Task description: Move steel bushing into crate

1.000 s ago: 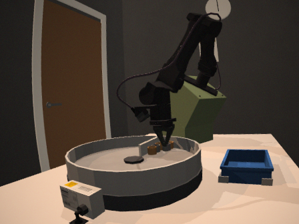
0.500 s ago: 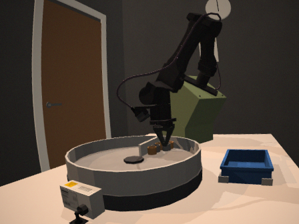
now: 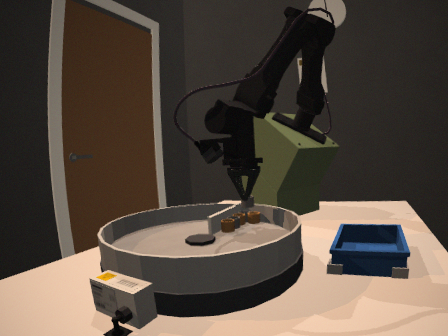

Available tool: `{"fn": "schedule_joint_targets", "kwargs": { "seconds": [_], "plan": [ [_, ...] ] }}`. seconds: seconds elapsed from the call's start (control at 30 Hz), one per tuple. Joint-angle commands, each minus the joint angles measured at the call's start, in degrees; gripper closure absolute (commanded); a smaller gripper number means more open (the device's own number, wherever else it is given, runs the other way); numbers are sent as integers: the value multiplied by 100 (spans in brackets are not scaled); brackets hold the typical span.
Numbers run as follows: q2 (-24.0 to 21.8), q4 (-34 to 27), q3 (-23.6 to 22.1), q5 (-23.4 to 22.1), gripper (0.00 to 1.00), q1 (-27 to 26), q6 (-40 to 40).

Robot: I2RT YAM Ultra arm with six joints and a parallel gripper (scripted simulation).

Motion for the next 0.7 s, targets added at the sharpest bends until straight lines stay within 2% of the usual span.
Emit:
{"fn": "schedule_joint_targets", "kwargs": {
  "seconds": [0.0,0.2,0.67],
  "plan": [
    [-317,-484,-84,-36,100,-242,-238],
    [-483,-756,32,-33,100,-356,-384],
    [-488,-789,45,-26,100,-363,-384]
  ]
}}
